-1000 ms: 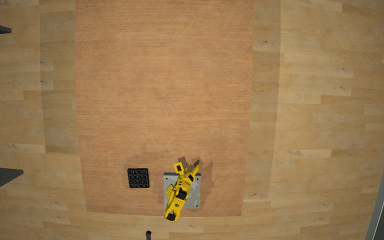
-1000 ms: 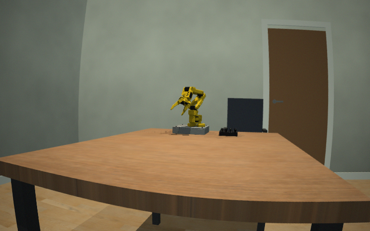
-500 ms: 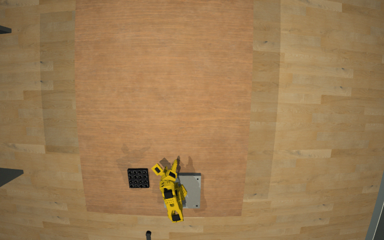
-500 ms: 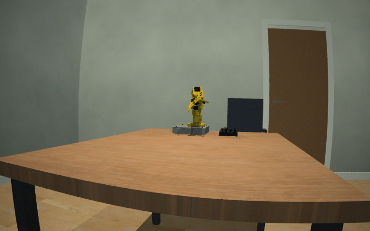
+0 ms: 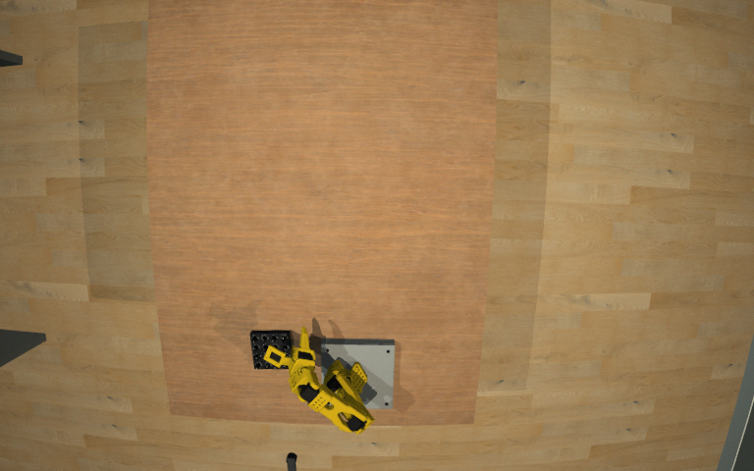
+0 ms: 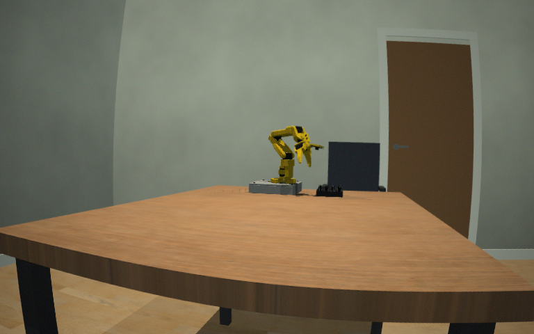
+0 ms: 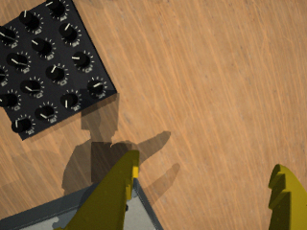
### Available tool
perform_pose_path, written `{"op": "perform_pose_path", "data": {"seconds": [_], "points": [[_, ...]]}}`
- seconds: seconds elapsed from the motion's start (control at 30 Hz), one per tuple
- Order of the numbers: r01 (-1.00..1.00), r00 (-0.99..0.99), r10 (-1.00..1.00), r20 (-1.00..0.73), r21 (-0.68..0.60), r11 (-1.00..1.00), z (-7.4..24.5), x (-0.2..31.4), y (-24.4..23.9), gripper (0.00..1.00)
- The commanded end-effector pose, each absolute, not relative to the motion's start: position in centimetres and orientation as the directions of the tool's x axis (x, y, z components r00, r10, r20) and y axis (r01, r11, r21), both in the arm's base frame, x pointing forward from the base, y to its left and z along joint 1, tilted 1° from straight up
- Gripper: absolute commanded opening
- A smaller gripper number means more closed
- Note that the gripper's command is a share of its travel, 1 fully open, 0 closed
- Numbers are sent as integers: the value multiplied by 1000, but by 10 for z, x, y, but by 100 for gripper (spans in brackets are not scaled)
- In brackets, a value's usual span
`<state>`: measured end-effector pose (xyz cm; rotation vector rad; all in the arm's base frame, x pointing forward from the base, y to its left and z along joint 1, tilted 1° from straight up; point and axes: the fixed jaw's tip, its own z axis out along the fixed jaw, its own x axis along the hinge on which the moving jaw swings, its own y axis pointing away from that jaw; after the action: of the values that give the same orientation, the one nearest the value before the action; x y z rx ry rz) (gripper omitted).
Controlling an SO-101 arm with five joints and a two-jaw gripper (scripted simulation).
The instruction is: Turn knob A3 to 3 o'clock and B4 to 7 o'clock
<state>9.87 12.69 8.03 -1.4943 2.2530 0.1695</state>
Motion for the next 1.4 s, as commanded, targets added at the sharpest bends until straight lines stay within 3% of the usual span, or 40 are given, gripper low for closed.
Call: {"op": "perform_pose_path", "data": {"seconds": [0.0,0.4,1.37], "points": [[-933,-280,-867,-413,-95,347,77,79,140,40],[-983,-151,-894,-422,-35,183,77,34,159,40],[-991,-115,-899,-423,-18,135,77,21,161,40]]}}
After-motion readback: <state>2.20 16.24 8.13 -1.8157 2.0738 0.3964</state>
